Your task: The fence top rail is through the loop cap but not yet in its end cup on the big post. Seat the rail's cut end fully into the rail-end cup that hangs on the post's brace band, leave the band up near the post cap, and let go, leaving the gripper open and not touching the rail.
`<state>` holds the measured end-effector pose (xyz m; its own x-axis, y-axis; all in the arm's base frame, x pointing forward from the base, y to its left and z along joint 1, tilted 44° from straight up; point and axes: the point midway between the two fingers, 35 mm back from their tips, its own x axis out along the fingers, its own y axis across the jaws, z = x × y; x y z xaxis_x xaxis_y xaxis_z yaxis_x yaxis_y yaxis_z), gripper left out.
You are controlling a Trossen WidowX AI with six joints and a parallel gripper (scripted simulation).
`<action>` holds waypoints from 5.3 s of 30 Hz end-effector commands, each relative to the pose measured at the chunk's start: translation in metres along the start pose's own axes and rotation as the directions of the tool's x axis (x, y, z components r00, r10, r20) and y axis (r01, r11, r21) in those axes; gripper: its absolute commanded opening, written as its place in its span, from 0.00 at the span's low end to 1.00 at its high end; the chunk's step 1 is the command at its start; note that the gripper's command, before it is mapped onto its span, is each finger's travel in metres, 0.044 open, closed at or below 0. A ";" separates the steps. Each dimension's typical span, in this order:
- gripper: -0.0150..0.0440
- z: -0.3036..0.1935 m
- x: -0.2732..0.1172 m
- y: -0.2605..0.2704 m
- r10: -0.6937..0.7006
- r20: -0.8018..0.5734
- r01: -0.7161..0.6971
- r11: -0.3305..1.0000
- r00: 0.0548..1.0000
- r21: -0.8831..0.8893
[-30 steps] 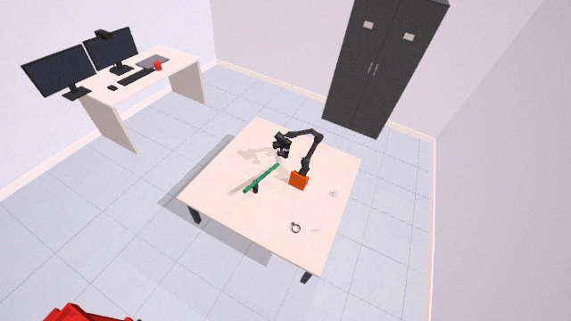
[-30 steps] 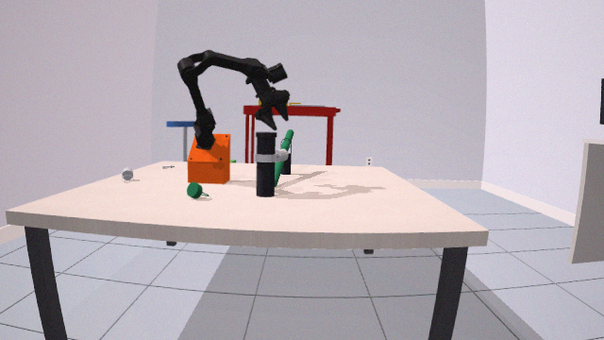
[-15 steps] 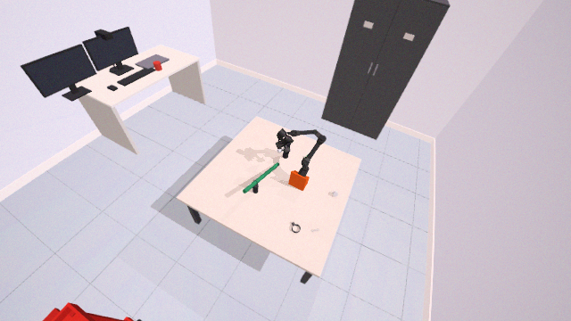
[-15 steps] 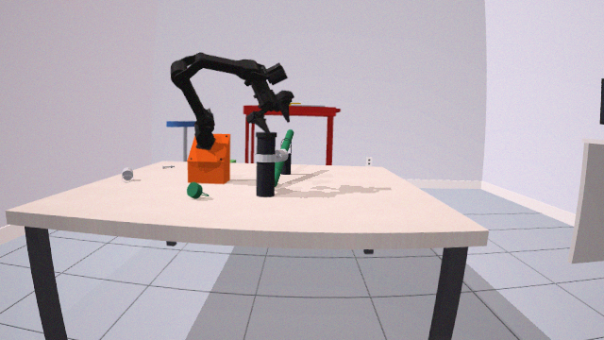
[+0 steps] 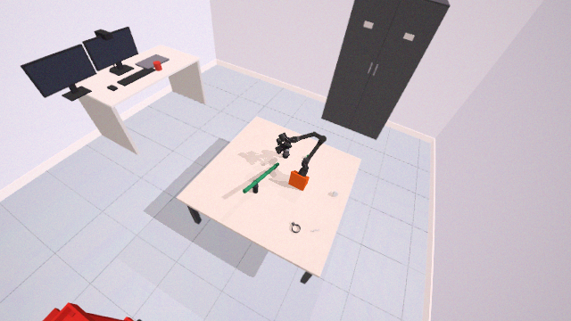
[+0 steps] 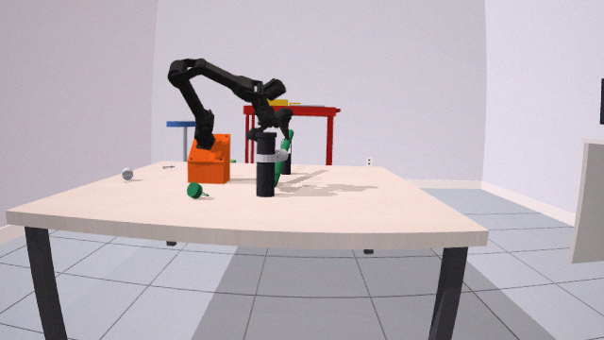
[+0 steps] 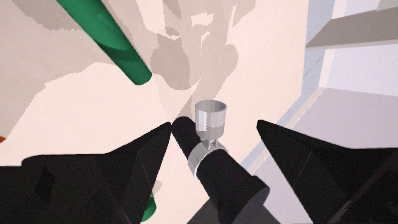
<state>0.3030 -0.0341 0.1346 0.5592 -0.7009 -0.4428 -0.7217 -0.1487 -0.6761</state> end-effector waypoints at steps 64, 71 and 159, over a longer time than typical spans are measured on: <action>0.25 -0.001 0.069 0.005 -0.005 0.026 0.006 0.999 1.000 -0.046; 0.25 -0.001 0.066 0.010 -0.003 0.052 0.008 0.996 0.999 -0.091; 1.00 0.003 0.037 0.036 0.050 0.229 0.046 0.917 0.972 -0.395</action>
<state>0.2974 -0.0717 0.0902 0.5968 -0.5314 -0.6013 -0.8007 -0.4435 -0.4027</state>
